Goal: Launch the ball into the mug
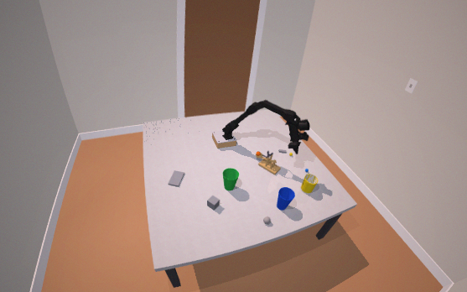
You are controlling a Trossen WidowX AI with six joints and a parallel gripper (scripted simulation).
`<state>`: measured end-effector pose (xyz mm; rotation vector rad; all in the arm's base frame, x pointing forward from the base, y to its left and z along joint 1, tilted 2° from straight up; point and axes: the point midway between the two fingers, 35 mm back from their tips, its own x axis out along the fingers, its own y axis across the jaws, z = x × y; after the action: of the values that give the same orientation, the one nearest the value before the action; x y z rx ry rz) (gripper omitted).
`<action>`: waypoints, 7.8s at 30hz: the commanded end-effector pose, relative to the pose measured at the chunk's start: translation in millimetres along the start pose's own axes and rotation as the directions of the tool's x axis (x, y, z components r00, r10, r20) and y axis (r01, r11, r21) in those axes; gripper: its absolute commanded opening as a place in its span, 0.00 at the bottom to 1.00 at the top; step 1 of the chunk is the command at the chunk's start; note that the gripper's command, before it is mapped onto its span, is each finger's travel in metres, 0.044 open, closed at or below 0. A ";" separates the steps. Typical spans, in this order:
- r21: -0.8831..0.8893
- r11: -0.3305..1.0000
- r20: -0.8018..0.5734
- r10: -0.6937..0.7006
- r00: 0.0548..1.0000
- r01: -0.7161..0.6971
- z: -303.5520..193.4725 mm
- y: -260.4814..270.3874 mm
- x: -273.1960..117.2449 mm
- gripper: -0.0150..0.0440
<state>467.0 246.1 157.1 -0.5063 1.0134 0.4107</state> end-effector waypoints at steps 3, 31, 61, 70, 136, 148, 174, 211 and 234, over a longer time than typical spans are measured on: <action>-0.154 0.988 -0.107 -0.029 0.994 0.012 -28.7 19.3 -0.2 0.25; -0.753 0.626 -0.462 -0.287 0.839 -0.200 -154.8 70.5 -24.5 0.25; -0.854 0.209 -0.510 -0.522 0.683 -0.477 -219.1 75.6 -52.3 0.25; -0.854 0.210 -0.510 -0.522 0.683 -0.477 -223.9 78.8 -38.5 0.25; -0.873 0.156 -0.472 -0.508 0.721 -0.462 -207.4 123.5 -43.4 0.25; -0.884 0.283 -0.464 -0.430 0.774 -0.372 -186.6 124.3 -39.4 0.57; -0.525 0.849 -0.275 -0.104 0.956 -0.059 -77.3 82.6 -1.2 1.00; 0.367 0.918 0.365 0.003 0.931 -0.147 81.3 -81.4 -32.8 1.00; 0.393 0.906 0.362 0.005 0.932 -0.158 78.9 -86.3 -32.8 1.00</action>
<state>553.1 218.3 234.1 -0.0045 0.7487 0.3303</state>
